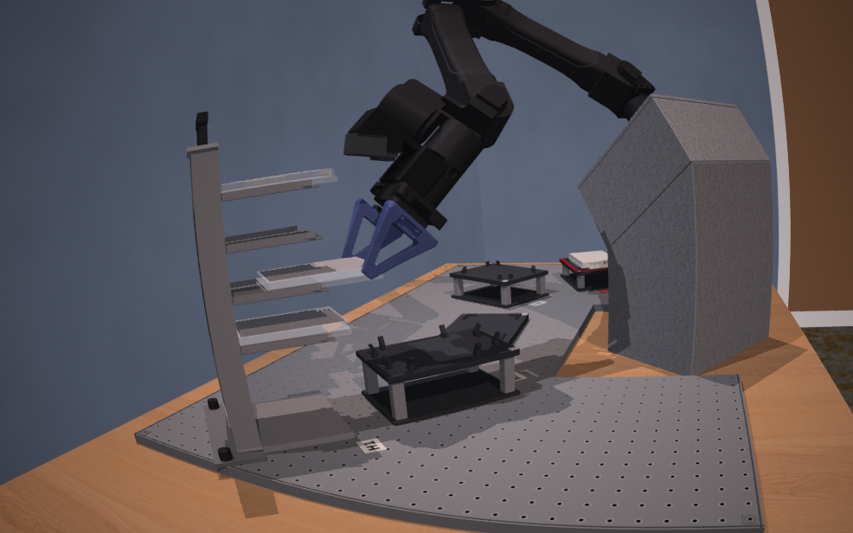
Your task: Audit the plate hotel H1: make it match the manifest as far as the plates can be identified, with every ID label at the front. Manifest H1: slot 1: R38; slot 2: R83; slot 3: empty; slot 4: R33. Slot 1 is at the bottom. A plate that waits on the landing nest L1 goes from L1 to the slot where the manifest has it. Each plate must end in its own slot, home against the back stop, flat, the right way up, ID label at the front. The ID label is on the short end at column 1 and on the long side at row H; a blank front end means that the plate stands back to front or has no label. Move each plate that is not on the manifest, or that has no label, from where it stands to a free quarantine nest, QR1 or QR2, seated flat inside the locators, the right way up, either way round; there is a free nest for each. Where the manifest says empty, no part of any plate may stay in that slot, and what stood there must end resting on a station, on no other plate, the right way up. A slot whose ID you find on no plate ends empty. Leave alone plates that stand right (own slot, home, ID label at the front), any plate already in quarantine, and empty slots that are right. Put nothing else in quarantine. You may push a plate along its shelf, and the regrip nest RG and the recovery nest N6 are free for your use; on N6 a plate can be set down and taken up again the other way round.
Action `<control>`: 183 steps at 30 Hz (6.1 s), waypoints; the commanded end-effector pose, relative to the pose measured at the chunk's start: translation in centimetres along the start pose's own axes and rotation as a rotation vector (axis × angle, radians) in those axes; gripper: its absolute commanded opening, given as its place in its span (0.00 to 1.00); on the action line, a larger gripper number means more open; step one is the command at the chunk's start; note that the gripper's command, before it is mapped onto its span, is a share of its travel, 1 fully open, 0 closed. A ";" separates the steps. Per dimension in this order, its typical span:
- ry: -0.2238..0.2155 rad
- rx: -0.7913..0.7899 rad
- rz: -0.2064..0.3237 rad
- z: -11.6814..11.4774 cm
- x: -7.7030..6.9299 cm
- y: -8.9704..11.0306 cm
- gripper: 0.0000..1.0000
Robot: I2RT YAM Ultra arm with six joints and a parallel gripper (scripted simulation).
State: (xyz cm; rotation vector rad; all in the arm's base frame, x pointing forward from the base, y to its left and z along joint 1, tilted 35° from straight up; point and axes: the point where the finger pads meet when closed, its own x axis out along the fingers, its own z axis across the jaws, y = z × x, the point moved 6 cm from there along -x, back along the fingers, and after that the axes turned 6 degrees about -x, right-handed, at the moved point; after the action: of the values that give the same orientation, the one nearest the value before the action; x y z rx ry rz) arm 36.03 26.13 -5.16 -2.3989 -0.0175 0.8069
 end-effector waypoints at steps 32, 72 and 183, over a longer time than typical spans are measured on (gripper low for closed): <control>-0.009 -0.007 -0.001 0.2 1.2 -0.5 1.00; -0.009 -0.005 -0.013 0.5 -4.3 2.7 1.00; -0.023 -0.018 -0.003 1.1 -2.6 2.3 0.00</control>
State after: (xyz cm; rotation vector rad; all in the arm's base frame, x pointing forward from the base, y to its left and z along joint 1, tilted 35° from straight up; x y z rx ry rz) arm 33.17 23.34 -5.17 -2.3996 -0.0152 0.8013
